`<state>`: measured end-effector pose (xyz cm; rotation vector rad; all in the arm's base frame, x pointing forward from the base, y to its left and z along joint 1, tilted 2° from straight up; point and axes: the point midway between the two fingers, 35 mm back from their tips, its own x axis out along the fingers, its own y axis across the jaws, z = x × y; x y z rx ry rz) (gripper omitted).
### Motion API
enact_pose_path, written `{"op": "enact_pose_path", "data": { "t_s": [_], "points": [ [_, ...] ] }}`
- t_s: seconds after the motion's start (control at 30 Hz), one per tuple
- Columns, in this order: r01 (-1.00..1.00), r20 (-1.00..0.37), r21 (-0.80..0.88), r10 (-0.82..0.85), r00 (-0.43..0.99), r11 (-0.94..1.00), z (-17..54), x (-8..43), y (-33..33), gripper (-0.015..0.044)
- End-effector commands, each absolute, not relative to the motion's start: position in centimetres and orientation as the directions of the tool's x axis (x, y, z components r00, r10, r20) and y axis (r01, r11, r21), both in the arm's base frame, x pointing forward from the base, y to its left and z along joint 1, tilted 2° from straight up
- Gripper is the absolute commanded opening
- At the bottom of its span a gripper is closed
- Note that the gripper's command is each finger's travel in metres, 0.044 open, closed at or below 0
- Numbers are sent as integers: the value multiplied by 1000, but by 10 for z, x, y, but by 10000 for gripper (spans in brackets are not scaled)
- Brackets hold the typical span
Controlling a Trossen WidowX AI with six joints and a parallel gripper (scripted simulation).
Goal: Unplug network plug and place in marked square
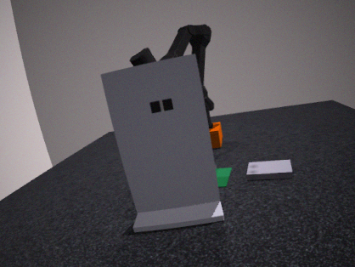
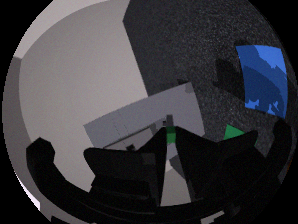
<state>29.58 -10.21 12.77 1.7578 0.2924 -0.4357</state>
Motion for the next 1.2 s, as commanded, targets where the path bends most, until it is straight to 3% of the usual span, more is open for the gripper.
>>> {"op": "enact_pose_path", "data": {
  "t_s": [0.0, 0.57, 1.17],
  "points": [
    [483, -521, 834, -92, 849, -267, 112, 286, -106, 0],
    [721, -813, 581, -296, 501, -378, 54, 217, -117, 0],
    [723, -815, 578, -298, 497, -379, 37, 219, -119, 0]
  ]
}}
